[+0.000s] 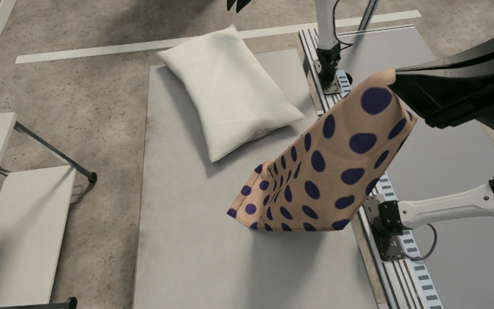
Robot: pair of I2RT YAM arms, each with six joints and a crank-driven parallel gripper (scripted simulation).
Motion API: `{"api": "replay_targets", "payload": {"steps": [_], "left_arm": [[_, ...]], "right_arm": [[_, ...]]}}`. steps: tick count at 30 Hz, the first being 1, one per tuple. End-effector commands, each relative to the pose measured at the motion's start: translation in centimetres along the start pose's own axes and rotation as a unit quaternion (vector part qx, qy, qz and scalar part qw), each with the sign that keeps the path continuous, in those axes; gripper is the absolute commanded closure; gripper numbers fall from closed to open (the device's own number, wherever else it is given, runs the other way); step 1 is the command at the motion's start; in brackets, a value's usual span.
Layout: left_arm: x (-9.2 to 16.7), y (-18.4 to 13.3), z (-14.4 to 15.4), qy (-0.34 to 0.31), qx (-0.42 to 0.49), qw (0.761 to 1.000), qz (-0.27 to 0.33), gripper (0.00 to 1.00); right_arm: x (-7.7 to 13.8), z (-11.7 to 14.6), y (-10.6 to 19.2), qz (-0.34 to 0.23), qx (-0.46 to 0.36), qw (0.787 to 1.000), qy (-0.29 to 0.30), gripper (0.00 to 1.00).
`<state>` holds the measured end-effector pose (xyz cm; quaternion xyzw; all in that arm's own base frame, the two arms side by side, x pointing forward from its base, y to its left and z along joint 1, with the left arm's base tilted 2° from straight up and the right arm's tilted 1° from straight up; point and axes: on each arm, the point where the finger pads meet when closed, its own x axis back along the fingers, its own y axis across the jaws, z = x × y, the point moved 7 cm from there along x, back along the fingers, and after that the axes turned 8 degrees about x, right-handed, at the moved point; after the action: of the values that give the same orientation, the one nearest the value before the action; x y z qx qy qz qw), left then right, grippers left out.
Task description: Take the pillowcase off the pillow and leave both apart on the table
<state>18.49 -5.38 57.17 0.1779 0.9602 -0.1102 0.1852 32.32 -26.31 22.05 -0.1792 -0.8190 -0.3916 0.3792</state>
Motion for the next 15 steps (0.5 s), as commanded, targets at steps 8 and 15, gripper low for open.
{"api": "replay_targets", "payload": {"steps": [8, 15], "left_arm": [[-0.5, -0.2, -1.2, -0.024, 0.001, 1.000, 0.003, 0.99], [-0.5, -0.2, -1.2, -0.024, 0.001, 1.000, 0.003, 0.99]], "right_arm": [[3.5, 2.3, 5.6, -0.002, 0.138, 0.985, -0.104, 0.37], [5.3, 4.9, 8.5, -0.008, 0.212, 0.965, -0.151, 0.37]]}}
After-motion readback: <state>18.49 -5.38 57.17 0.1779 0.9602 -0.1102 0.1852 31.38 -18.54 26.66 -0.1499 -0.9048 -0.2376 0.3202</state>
